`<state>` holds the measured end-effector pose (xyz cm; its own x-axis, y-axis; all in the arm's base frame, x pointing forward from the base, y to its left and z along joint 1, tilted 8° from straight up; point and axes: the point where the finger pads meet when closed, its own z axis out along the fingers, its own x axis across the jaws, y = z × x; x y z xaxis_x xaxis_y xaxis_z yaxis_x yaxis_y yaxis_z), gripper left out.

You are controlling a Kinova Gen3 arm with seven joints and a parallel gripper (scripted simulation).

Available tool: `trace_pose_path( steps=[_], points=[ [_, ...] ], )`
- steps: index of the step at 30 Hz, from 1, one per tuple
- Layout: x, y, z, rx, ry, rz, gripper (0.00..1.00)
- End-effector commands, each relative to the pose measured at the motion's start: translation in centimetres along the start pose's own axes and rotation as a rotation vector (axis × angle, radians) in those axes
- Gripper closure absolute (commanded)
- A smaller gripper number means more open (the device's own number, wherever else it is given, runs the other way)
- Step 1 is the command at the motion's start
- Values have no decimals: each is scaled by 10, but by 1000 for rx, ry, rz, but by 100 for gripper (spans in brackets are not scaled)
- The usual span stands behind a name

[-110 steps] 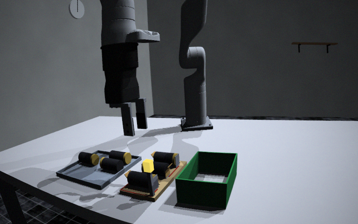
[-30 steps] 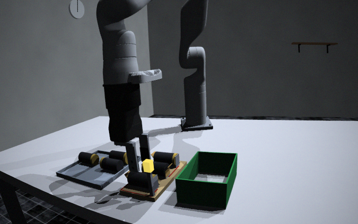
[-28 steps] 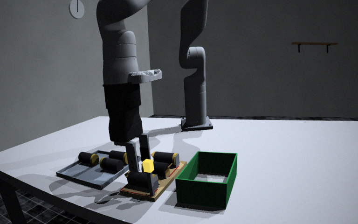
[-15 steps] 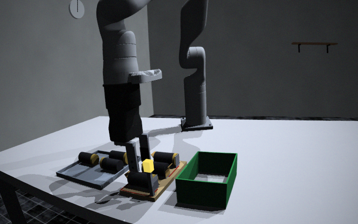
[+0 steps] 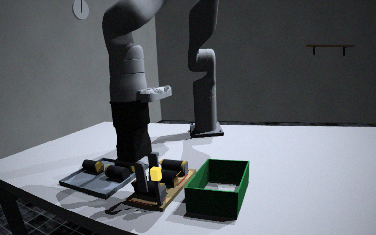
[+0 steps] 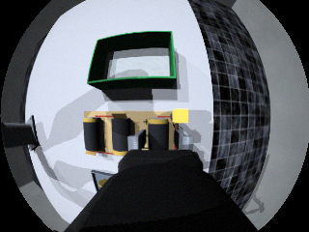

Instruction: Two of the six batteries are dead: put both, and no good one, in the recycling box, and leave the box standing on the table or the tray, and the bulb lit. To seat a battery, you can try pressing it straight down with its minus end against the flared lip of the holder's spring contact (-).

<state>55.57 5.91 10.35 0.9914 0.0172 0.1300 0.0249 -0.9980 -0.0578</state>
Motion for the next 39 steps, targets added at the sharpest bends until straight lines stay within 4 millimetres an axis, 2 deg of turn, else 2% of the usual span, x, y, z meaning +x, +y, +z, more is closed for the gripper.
trace_pose_path(
  steps=[1, 23, 24, 39],
  points=[
    [-3, 3, 9, -5, -10, 4, 10],
    [-3, 3, 19, -5, -10, 4, 10],
    [-3, 3, 19, -5, -10, 4, 43],
    [-3, 3, 19, -5, -10, 4, 43]
  ],
)
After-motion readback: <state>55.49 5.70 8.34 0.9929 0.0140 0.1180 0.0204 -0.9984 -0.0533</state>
